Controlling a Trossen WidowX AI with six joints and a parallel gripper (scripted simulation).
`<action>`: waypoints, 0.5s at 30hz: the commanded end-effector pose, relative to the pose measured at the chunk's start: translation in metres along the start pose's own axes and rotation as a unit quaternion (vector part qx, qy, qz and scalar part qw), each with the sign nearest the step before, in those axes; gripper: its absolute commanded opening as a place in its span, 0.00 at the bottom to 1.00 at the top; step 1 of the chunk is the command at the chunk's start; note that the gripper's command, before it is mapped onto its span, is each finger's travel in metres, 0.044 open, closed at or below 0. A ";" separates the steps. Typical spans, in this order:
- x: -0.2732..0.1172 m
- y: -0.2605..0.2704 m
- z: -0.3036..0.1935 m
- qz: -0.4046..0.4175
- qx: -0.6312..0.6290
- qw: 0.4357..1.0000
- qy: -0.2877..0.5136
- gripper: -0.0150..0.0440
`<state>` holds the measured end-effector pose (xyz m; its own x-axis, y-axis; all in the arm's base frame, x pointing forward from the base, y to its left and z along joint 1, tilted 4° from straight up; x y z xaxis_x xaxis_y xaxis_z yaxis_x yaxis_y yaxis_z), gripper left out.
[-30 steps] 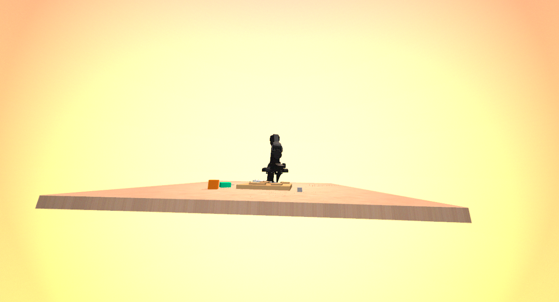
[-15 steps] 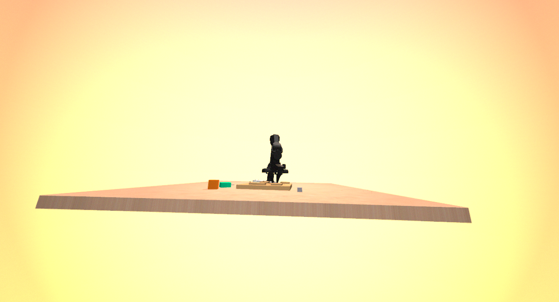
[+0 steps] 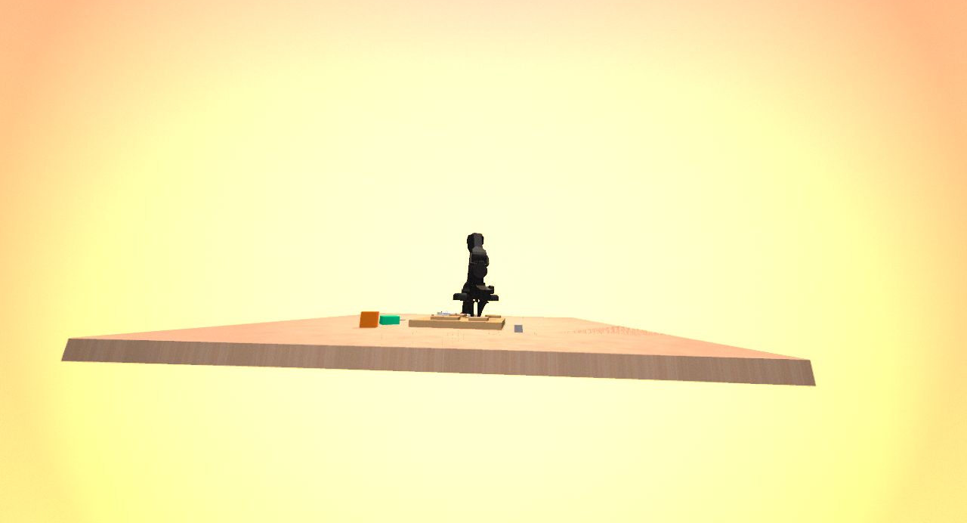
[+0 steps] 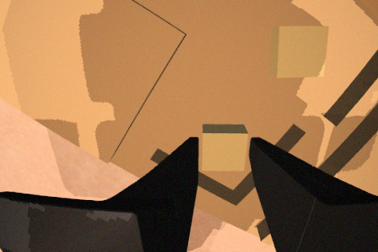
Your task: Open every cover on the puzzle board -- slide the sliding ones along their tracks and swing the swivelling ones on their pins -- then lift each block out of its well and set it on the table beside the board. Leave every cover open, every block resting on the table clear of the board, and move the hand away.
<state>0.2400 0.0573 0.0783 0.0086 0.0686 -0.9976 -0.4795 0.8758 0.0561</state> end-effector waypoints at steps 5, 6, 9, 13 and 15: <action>0.000 0.000 0.000 0.000 0.000 1.000 0.000 0.39; 0.000 0.000 0.000 0.000 0.000 1.000 0.000 0.39; -0.001 0.000 0.000 0.000 0.000 1.000 0.000 0.39; -0.006 0.000 0.000 0.000 0.000 1.000 0.000 0.39; -0.008 0.000 0.001 0.000 0.000 1.000 0.000 0.39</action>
Point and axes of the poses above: the point midway between the two fingers, 35 mm back from their tips, its own x axis out along the fingers, its own y axis across the jaws, z = x × y, the point moved 5 cm from there along -x, back along the fingers, and after that the axes turned 1 degree about x, right-handed, at the moved point
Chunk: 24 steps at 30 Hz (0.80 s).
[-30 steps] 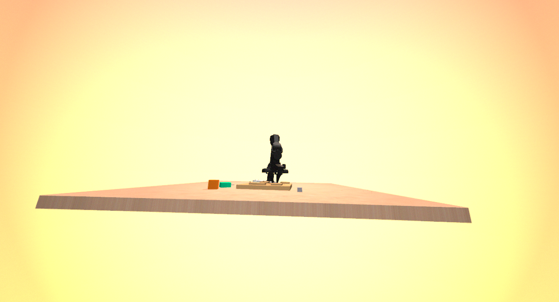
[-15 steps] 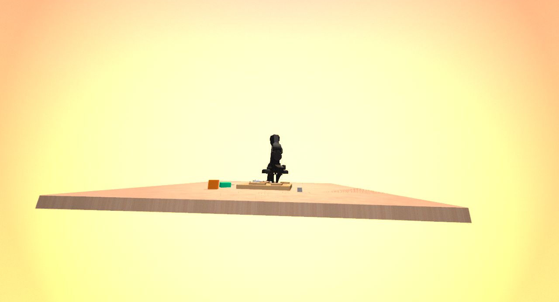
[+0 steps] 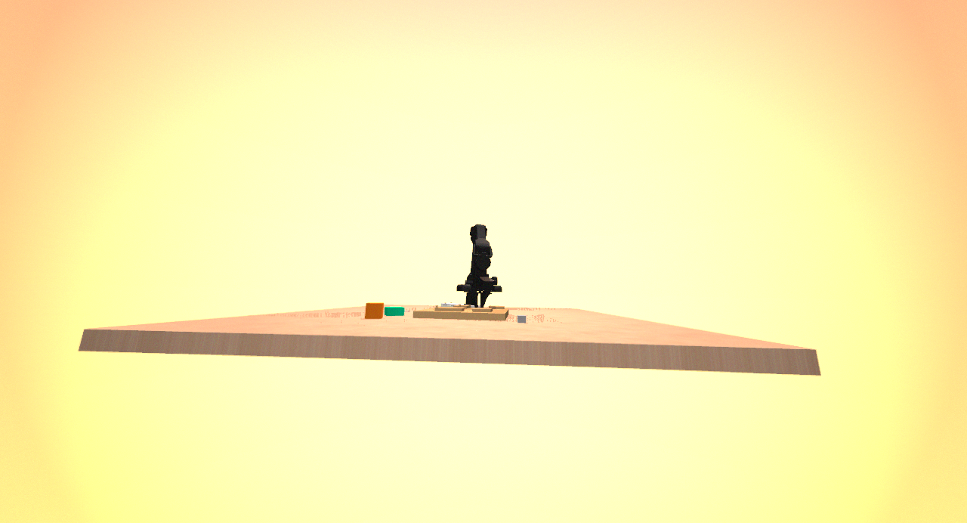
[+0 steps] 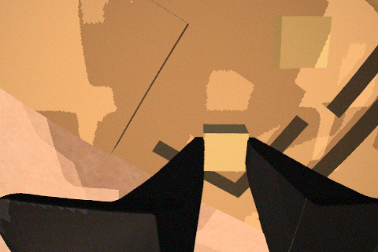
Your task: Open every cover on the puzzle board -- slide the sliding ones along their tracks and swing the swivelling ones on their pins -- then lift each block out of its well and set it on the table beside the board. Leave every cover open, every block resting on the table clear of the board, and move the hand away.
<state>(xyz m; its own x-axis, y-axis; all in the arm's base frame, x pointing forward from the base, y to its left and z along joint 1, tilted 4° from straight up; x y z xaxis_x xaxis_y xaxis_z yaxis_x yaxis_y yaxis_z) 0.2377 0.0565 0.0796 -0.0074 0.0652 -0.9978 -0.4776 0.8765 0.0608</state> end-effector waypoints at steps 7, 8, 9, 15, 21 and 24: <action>-0.016 -0.001 0.003 -0.002 0.000 1.000 -0.007 0.39; -0.017 -0.001 0.003 -0.002 0.000 1.000 -0.007 0.39; -0.019 -0.001 0.003 -0.002 0.000 1.000 -0.007 0.39; -0.027 -0.001 0.002 -0.001 0.000 1.000 -0.007 0.39; -0.034 -0.001 0.002 -0.001 0.001 1.000 -0.006 0.39; -0.038 -0.001 0.001 -0.001 0.001 1.000 -0.006 0.39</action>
Point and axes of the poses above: the point midway between the two fingers, 35 mm back from their tips, its own x axis out along the fingers, its own y axis across the jaws, z = x × y, the point moved 5 cm from there along -x, back along the fingers, and after that the axes turned 1 degree about x, right-handed, at the moved point
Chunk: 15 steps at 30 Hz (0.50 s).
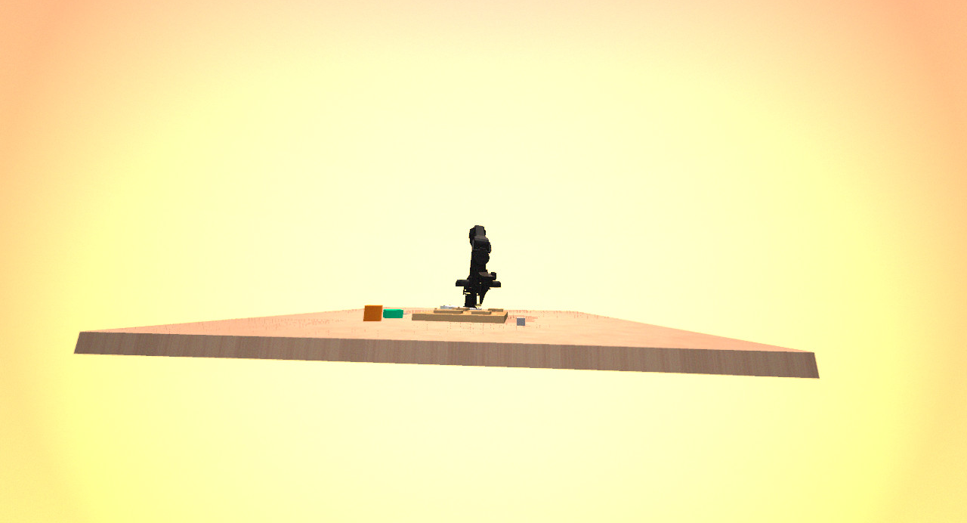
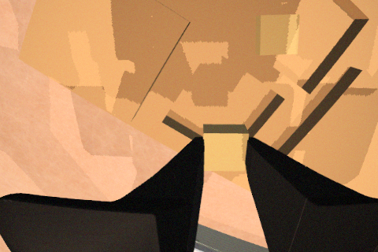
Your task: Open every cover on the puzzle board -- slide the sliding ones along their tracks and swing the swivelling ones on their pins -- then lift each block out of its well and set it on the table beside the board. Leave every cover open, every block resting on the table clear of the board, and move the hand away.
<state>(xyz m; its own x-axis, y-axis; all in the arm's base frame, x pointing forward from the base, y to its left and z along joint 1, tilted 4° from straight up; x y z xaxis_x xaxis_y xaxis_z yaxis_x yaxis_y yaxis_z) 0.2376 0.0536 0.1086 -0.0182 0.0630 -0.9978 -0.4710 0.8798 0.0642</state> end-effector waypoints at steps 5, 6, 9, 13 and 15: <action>-0.016 0.000 0.001 -0.002 -0.002 1.000 -0.011 0.39; -0.016 0.000 0.001 -0.002 -0.002 1.000 -0.011 0.39; -0.017 0.000 0.001 -0.002 -0.002 1.000 -0.011 0.39; -0.025 -0.001 0.002 -0.002 -0.002 1.000 -0.011 0.39; -0.030 -0.001 0.002 -0.002 -0.002 1.000 -0.011 0.39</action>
Point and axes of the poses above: the point midway between the two fingers, 35 mm back from their tips, its own x axis out along the fingers, its own y axis across the jaws, z = x × y, the point moved 5 cm from there along -x, back along the fingers, and after that the axes turned 1 degree about x, right-handed, at the moved point
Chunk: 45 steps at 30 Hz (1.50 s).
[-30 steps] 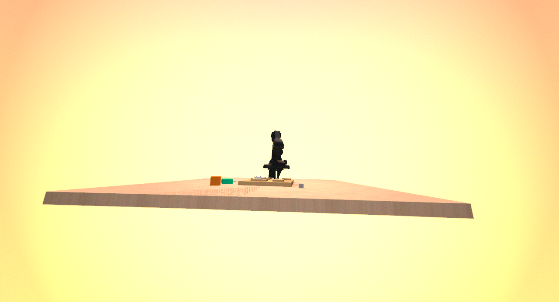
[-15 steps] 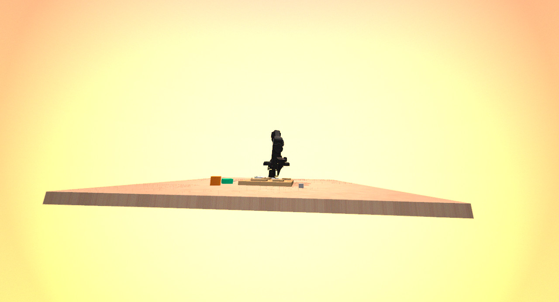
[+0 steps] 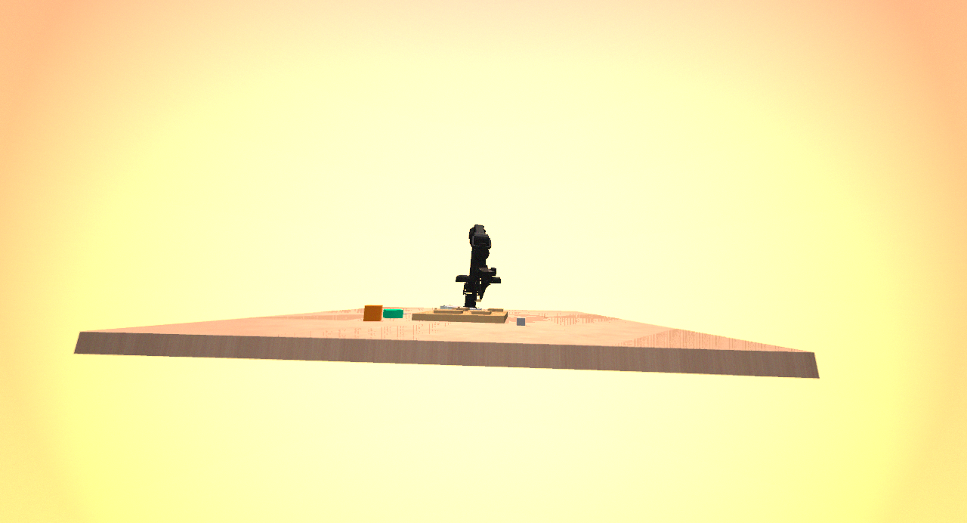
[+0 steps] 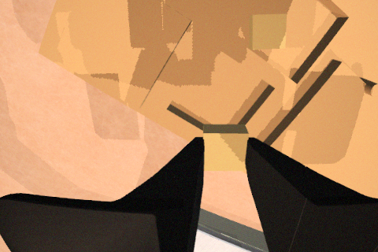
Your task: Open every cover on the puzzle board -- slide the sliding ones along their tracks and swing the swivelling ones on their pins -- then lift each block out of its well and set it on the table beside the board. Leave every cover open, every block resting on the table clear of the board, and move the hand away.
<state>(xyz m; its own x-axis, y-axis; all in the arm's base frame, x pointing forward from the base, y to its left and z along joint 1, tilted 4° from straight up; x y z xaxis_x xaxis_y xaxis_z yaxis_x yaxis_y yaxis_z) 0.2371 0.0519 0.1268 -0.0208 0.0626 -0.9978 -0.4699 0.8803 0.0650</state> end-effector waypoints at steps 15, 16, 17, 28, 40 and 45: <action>-0.047 0.000 0.001 -0.003 -0.003 1.000 -0.012 0.39; -0.047 0.000 0.001 -0.003 -0.003 1.000 -0.012 0.39; -0.047 0.000 0.001 -0.003 -0.003 1.000 -0.012 0.39; -0.054 0.015 0.033 -0.003 -0.003 1.000 -0.013 0.39; -0.059 0.038 0.068 -0.002 -0.003 1.000 -0.015 0.39; -0.060 0.049 0.082 -0.001 -0.003 1.000 -0.015 0.39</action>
<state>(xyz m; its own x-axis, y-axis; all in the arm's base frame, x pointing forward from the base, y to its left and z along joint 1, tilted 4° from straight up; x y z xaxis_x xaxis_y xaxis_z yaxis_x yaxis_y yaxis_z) 0.2818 0.1190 0.1893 0.0066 0.0733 -0.9973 -0.4771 0.8767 0.0613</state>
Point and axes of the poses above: the point midway between the two fingers, 35 mm back from their tips, its own x axis out along the fingers, its own y axis across the jaws, z = x × y, the point moved 5 cm from there along -x, back along the fingers, and after that the axes turned 1 degree about x, right-handed, at the moved point
